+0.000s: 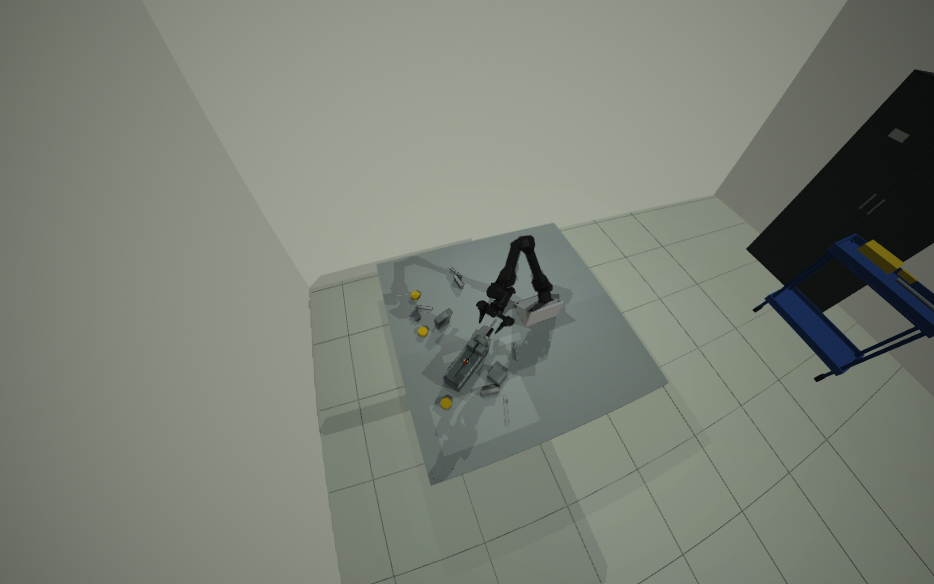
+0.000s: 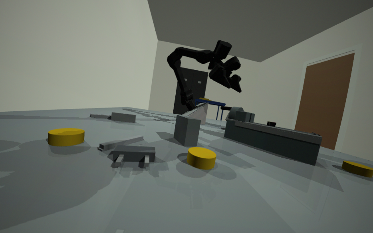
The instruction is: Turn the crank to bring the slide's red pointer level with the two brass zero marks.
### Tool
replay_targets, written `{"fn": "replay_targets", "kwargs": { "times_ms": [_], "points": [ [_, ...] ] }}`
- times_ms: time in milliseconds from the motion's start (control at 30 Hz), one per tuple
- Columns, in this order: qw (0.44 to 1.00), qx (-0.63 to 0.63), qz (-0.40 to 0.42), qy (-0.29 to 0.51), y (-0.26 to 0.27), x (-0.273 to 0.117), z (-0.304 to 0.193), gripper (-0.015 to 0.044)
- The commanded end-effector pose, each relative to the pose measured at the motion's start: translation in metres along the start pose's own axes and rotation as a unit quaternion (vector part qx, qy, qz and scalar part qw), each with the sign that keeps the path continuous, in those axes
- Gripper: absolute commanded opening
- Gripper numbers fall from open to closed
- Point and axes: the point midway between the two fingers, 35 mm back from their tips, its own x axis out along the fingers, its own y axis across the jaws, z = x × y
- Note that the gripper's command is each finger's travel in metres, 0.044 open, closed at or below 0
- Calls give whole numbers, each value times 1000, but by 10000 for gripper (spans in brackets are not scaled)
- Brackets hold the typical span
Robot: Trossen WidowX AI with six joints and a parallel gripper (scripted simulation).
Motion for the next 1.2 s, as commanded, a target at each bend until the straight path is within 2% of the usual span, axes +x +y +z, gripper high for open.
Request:
{"fn": "replay_targets", "kwargs": {
  "times_ms": [0,400,1167],
  "points": [
    [1000,-18,7,-8,1,-7,-10,440],
    [1000,-22,8,-9,1,22,-41,440],
    [1000,-23,8,-9,0,48,-64,440]
  ]
}}
